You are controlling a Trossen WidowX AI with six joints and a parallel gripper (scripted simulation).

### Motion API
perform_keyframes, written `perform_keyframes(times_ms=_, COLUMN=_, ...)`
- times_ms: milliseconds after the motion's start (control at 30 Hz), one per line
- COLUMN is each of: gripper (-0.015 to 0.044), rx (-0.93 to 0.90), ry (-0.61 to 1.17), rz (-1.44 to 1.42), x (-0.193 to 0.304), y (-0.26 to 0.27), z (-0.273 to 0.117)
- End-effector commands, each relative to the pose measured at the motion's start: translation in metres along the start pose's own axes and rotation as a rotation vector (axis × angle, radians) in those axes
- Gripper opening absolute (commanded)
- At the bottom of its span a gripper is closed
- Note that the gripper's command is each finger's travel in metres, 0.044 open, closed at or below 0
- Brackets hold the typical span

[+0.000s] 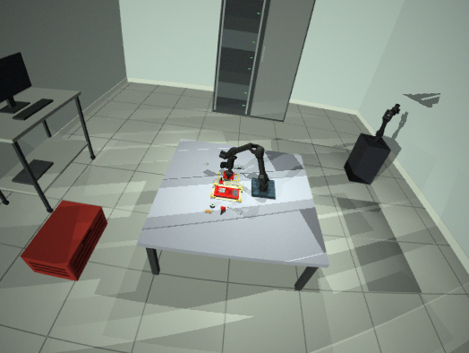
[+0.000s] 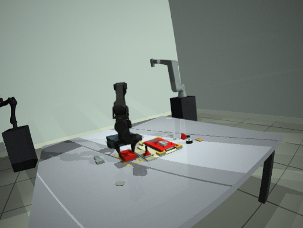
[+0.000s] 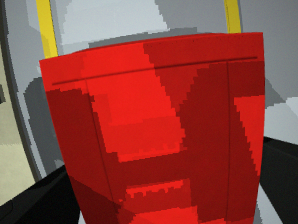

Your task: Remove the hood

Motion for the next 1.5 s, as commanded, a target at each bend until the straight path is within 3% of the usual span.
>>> perform_keyframes(times_ms=0, gripper=0.0000, rx=-0.005, ry=0.002, rz=0.004, x=0.001, y=0.001, z=0.003)
perform_keyframes(times_ms=200, gripper=0.0000, rx=-0.005, ry=0.002, rz=0.004, x=0.001, y=0.001, z=0.006)
perform_keyframes(times_ms=767, gripper=0.0440, rx=0.000, ry=0.000, rz=0.000, x=0.000, y=0.000, z=0.001)
perform_keyframes(times_ms=1033, gripper=0.0440, rx=-0.006, ry=0.007, rz=0.000, x=-0.001, y=-0.001, z=-0.065)
perform_keyframes(times_ms=1467, gripper=0.0440, rx=-0.006, ry=0.007, rz=0.000, x=-0.001, y=-0.001, z=-0.068)
Point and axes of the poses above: the point midway between the two fingers, 35 mm back from their tips, its own z axis out along the fingers, its own y axis across the jaws, x = y × z, the point moved 2 cm from there along -z, back along the fingers
